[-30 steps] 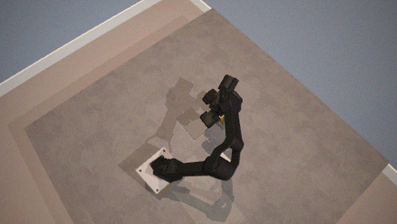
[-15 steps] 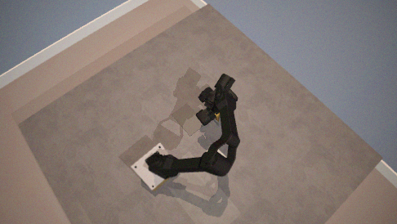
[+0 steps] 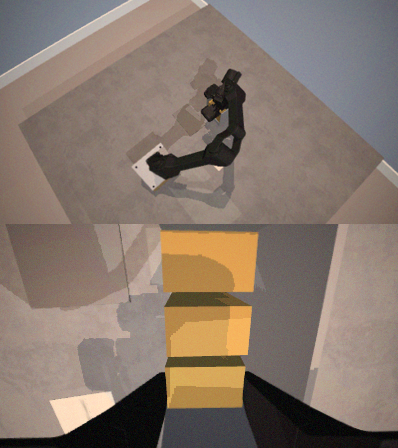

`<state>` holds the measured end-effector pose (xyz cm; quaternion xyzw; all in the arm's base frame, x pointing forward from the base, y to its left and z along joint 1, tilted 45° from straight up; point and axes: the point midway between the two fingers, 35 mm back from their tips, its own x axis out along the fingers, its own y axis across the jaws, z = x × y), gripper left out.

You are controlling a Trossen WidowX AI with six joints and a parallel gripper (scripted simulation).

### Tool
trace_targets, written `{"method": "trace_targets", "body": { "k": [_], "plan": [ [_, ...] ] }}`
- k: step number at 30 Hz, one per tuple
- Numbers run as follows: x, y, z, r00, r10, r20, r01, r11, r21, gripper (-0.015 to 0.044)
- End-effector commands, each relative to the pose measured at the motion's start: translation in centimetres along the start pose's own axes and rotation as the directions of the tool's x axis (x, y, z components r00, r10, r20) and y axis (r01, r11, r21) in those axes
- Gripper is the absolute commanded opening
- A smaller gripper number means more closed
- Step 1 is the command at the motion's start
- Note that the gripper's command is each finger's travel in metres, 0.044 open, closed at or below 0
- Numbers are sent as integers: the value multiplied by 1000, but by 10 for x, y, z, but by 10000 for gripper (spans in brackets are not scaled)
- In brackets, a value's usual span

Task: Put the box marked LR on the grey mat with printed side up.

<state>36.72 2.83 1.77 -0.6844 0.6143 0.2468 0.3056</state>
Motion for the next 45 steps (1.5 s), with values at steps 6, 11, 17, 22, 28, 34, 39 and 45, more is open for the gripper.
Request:
{"method": "trace_targets", "body": {
  "k": [6, 11, 17, 22, 28, 34, 39, 45],
  "plan": [
    [0, -1, 0, 1000, -8, -1, 8, 1000, 1, 237],
    [0, -1, 0, 1000, -8, -1, 8, 1000, 1, 237],
    [-27, 0, 0, 1000, -13, 3, 13, 1000, 5, 237],
    [-40, 1, -1, 1000, -15, 4, 15, 1000, 6, 237],
    [-67, 0, -1, 1000, -15, 4, 14, 1000, 6, 237],
    [-60, 0, -1, 1000, -18, 1, 18, 1000, 3, 237],
    [-60, 0, -1, 1000, -18, 1, 18, 1000, 3, 237],
    [-57, -2, 8, 998, -69, 8, 68, 993, 98, 105]
  ]
}}
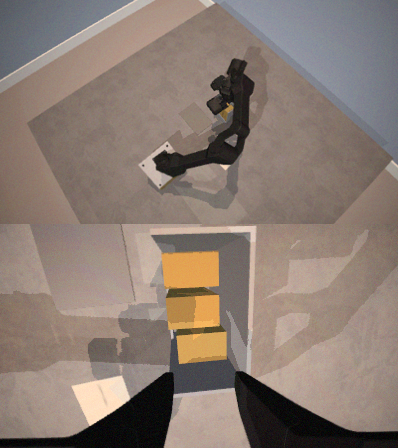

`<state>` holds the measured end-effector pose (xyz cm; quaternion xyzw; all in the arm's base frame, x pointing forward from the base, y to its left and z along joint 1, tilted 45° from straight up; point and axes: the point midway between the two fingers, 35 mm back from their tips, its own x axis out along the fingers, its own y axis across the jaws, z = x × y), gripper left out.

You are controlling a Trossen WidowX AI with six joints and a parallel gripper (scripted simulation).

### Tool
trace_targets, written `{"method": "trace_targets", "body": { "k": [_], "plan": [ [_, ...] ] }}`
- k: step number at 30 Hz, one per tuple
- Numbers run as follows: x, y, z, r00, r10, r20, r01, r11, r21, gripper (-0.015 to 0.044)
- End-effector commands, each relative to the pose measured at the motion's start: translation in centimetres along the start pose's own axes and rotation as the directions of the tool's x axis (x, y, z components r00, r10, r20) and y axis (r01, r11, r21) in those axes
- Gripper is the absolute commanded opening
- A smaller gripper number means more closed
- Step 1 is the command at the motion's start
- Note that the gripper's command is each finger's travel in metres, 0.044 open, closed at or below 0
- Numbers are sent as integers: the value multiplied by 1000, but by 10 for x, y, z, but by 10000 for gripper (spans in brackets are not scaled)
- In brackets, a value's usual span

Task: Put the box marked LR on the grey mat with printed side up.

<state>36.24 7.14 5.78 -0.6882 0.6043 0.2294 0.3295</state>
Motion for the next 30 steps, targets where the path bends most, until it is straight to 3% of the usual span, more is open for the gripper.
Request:
{"method": "trace_targets", "body": {
  "k": [1, 4, 16, 30],
  "plan": [
    [2, 0, 7, 999, -43, 3, 43, 996, 78, 79],
    [4, 0, 14, 996, -86, 9, 83, 984, 160, 0],
    [8, 0, 37, 968, -251, 30, 207, 853, 479, 0],
    [9, 7, 53, 908, -417, 39, 230, 575, 785, 0]
  ]
}}
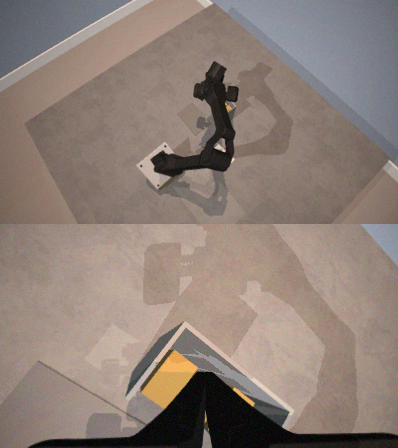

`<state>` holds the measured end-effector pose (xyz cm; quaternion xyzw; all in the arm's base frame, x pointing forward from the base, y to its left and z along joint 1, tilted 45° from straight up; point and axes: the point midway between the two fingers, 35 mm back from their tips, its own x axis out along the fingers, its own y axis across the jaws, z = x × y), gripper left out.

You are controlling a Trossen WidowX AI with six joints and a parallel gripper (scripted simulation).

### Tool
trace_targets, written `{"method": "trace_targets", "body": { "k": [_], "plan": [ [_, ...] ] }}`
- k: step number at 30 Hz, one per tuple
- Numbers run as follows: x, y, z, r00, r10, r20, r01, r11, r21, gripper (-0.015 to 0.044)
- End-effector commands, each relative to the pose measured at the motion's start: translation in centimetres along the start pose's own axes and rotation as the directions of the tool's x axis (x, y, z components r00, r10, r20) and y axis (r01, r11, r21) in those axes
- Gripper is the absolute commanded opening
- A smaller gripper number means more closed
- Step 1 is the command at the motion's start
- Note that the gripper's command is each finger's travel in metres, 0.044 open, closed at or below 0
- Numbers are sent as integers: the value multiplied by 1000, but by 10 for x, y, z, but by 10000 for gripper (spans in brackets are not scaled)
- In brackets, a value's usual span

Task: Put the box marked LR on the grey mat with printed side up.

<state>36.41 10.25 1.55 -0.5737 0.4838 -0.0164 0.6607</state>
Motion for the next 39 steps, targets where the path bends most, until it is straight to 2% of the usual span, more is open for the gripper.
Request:
{"method": "trace_targets", "body": {
  "k": [1, 11, 21, 29, 39],
  "plan": [
    [-2, 3, 0, 999, -36, 34, 32, 993, 113, 0],
    [-9, 12, -2, 985, -124, 119, 68, 918, 391, 0],
    [-18, 18, -9, 959, -209, 191, 42, 772, 634, 0],
    [-17, 19, -10, 957, -214, 195, 37, 760, 649, 0],
    [17, 30, -24, 958, -213, 194, 37, 760, 649, 0]
  ]
}}
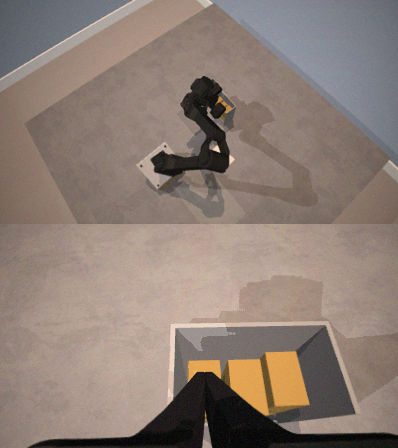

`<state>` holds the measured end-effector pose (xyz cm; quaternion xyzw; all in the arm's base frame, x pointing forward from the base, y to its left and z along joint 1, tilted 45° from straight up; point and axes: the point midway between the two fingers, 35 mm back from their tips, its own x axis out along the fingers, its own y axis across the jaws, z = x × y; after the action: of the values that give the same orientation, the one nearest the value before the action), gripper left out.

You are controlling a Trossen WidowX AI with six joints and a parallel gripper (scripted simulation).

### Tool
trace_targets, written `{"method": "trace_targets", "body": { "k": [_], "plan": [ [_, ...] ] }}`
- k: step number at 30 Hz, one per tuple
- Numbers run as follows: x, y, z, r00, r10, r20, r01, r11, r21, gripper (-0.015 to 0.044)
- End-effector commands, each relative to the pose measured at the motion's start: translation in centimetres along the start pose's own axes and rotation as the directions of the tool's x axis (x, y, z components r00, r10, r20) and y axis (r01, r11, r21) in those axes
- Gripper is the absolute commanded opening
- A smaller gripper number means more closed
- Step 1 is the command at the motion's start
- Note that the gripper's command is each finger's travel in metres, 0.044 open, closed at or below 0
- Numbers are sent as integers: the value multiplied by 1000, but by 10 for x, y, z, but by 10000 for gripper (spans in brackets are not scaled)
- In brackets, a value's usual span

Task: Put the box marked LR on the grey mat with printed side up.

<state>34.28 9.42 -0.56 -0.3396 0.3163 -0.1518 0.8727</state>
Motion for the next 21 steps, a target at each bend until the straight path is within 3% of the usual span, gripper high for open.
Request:
{"method": "trace_targets", "body": {
  "k": [1, 21],
  "plan": [
    [10, 0, -14, 1000, 2, -5, -2, 1000, -11, 0],
    [23, -2, -28, 1000, 0, -4, 0, 1000, -12, 0]
  ]
}}
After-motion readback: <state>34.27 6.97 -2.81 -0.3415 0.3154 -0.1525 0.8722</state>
